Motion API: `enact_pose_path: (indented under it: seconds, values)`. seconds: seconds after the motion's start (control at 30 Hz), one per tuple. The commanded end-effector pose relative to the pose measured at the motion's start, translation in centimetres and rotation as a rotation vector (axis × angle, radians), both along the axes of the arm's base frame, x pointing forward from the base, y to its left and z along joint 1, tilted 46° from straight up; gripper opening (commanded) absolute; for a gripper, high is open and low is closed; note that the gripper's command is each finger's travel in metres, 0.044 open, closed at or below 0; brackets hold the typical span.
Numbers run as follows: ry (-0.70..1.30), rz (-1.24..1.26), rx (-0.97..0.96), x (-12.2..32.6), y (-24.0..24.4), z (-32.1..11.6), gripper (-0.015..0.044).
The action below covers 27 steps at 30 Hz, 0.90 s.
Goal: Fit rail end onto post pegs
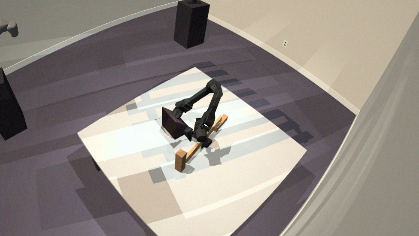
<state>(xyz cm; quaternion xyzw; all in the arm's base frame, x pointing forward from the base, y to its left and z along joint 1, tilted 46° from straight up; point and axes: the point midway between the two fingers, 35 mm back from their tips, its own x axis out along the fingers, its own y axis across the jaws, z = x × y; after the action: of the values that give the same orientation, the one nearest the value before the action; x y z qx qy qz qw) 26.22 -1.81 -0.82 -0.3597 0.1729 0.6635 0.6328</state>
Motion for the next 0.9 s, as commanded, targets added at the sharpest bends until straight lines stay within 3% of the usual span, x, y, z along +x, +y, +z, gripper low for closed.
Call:
enact_pose_path:
  seconds: [0.0, 0.87]
  values:
    - [0.008, 0.007, -0.001, -0.1, 0.5, -0.5, 0.0440]
    - [0.008, 0.007, -0.001, 0.0, 3.6, -3.5, 0.0440]
